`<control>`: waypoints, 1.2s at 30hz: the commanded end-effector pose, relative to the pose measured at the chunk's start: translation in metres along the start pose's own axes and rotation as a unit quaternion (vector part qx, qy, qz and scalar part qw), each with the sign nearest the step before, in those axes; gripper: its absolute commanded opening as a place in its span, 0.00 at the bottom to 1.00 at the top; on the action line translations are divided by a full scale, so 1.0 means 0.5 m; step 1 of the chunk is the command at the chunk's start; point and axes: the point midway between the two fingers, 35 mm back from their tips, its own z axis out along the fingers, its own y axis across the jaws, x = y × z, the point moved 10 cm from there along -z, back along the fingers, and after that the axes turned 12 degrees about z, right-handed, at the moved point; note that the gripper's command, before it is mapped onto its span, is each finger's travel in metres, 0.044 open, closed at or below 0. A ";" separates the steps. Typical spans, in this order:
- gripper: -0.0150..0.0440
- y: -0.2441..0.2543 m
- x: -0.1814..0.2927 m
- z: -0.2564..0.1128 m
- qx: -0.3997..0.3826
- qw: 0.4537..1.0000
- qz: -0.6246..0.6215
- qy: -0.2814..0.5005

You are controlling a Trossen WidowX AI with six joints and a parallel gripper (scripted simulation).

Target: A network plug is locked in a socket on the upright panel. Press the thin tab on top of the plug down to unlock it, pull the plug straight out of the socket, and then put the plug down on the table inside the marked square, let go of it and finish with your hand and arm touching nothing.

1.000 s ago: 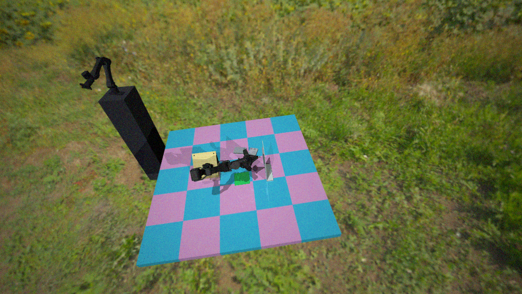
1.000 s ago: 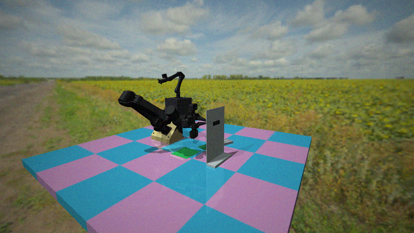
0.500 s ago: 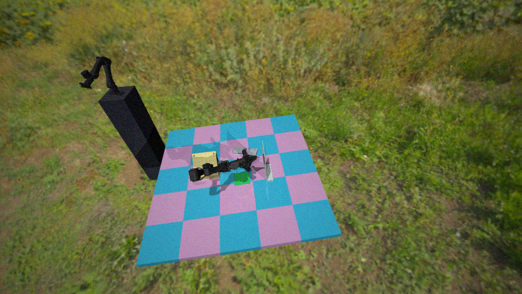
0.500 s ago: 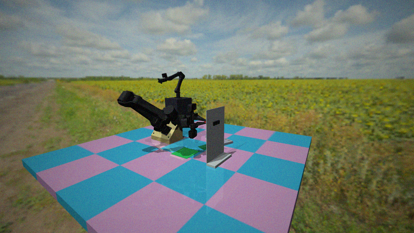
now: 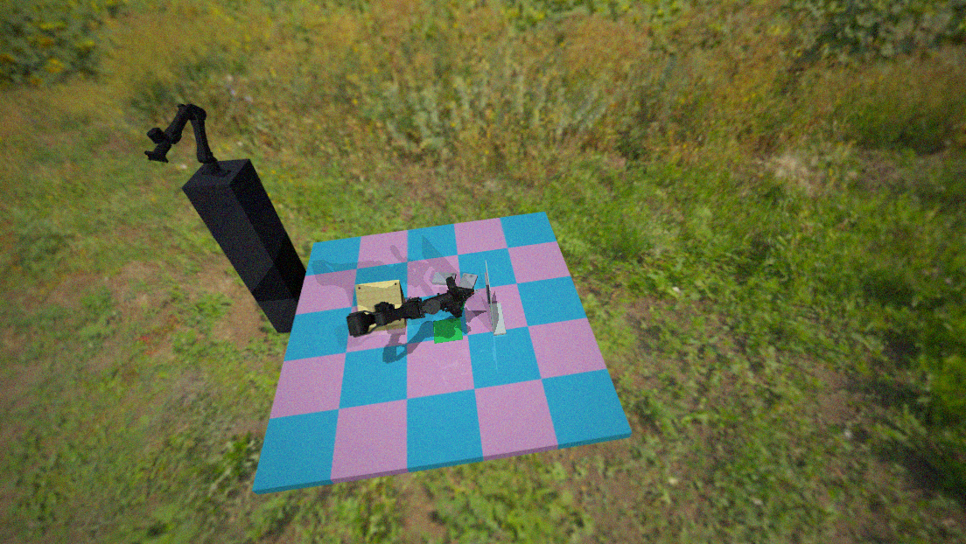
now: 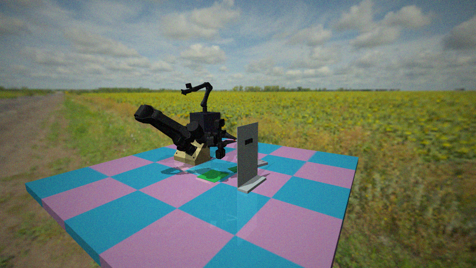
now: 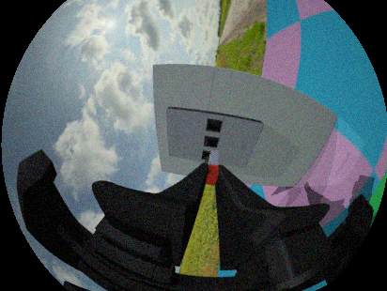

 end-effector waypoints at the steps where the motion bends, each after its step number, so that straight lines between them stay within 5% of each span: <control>1: 0.25 -0.002 0.002 -0.005 0.003 1.000 0.002 0.000; 36: 0.25 -0.003 0.007 -0.035 0.003 1.000 0.002 0.000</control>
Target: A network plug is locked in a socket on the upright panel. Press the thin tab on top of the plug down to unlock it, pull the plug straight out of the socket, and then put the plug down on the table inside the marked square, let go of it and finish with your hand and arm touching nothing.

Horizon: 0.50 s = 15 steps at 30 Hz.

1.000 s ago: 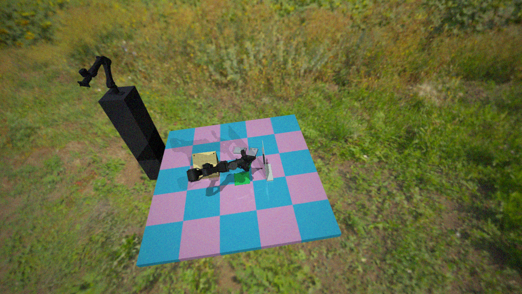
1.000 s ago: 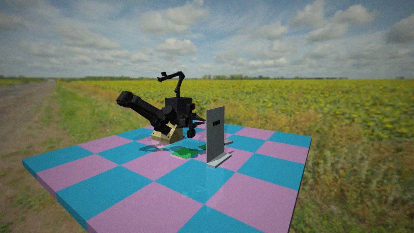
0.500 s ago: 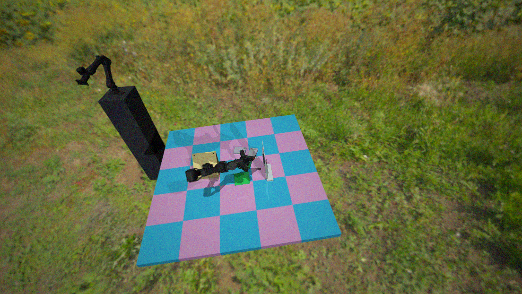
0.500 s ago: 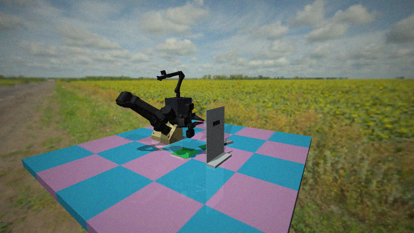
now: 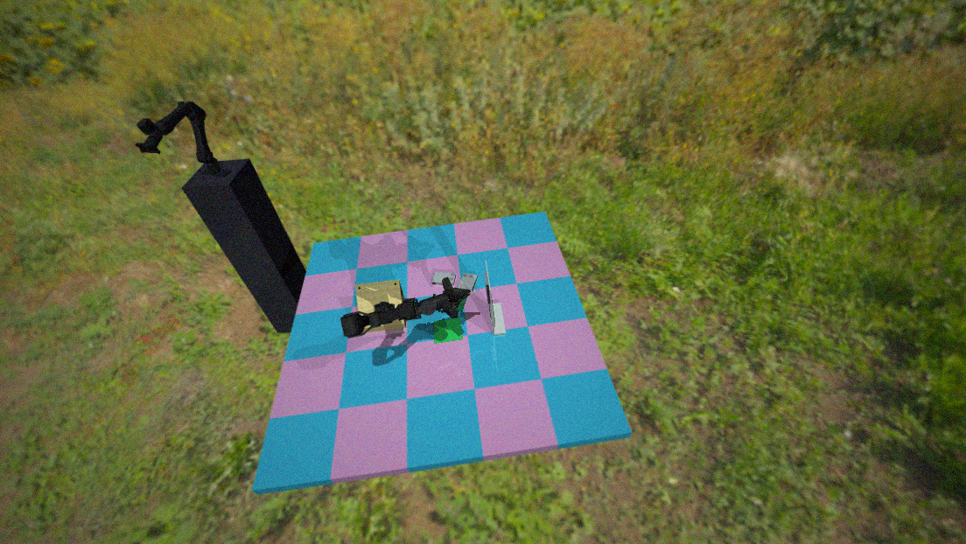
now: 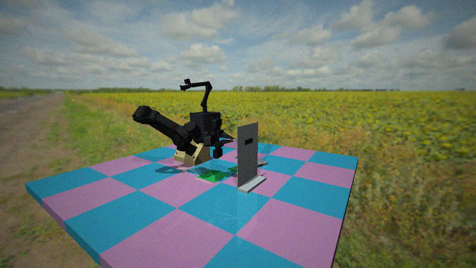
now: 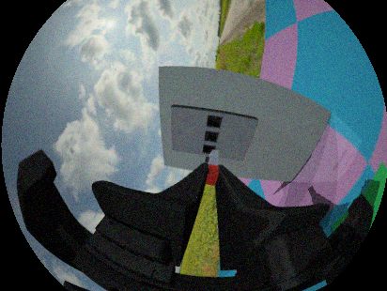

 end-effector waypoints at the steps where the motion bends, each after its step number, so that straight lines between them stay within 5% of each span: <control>1: 0.25 -0.002 0.002 -0.005 0.002 1.000 0.002 -0.001; 15: 0.25 0.012 0.007 -0.011 0.001 1.000 0.001 0.000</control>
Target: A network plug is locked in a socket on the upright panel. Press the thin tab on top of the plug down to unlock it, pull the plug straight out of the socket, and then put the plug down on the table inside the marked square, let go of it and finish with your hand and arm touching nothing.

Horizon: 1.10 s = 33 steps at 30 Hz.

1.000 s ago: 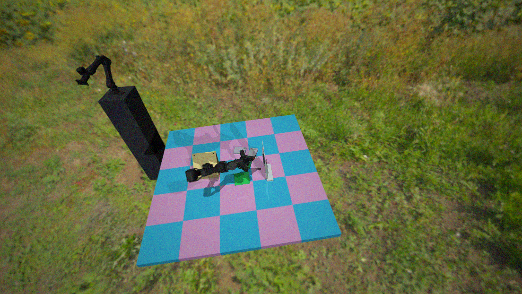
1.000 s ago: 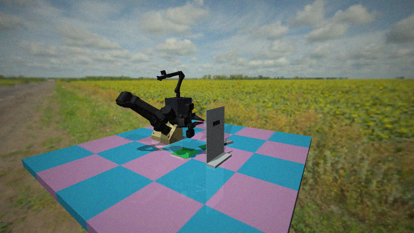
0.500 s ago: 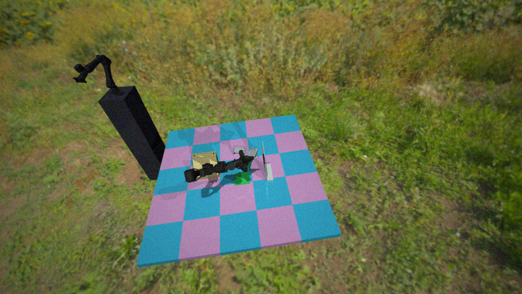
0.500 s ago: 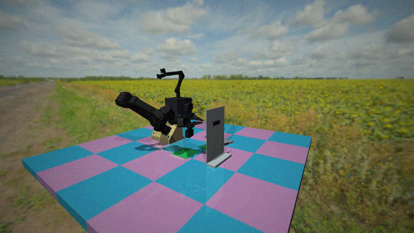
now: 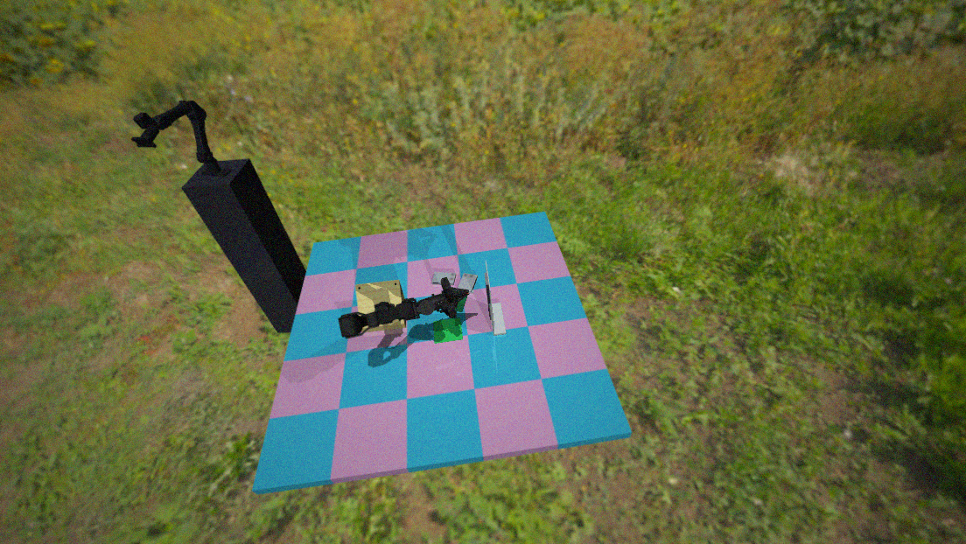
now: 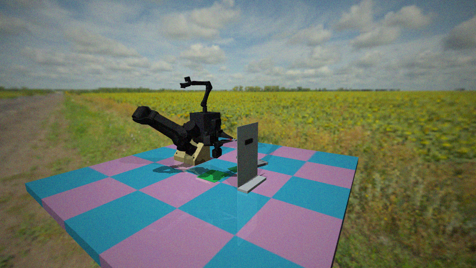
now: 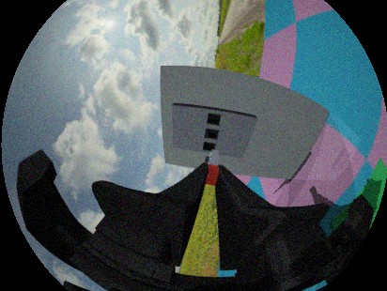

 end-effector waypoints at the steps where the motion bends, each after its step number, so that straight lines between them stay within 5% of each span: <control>1: 0.25 0.016 0.005 -0.001 -0.002 1.000 0.001 0.000; 23: 0.25 0.110 0.046 -0.040 0.003 1.000 0.006 -0.001; 33: 0.25 0.065 0.065 -0.031 0.136 0.986 0.087 -0.036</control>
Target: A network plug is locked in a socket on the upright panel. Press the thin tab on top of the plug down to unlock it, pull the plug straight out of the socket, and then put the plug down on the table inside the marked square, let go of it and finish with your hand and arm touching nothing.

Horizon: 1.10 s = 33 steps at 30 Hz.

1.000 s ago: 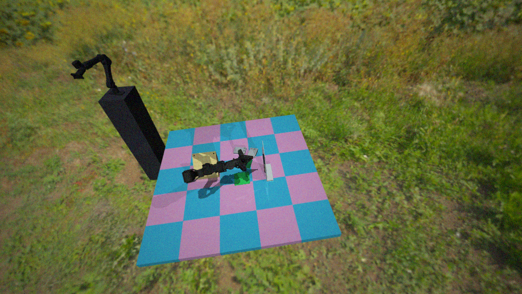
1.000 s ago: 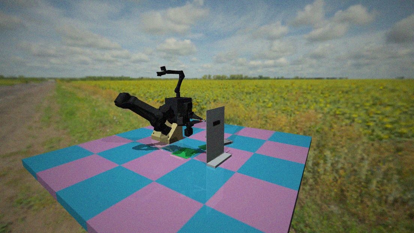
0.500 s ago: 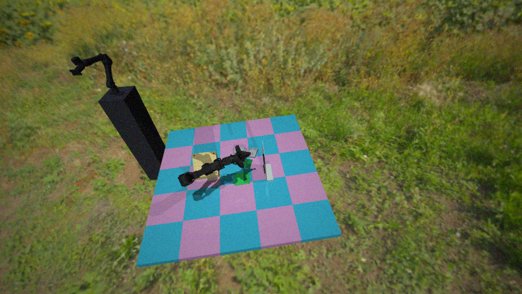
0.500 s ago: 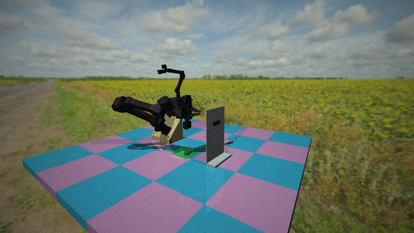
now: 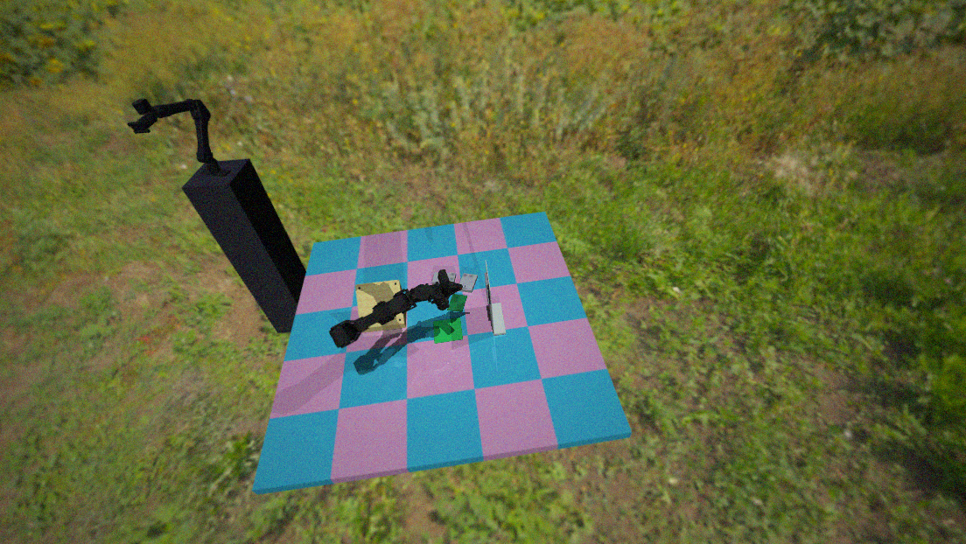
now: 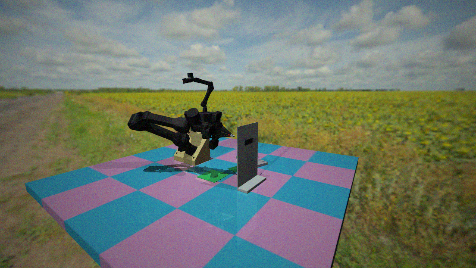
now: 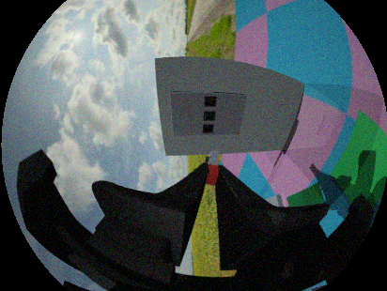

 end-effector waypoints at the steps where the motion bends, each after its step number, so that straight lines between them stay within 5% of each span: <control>1: 0.25 -0.015 0.005 0.005 0.051 0.998 0.032 -0.022; 18: 0.25 -0.086 0.018 0.002 0.225 0.954 0.112 -0.166; 33: 0.25 -0.125 0.016 -0.023 0.277 0.897 0.110 -0.325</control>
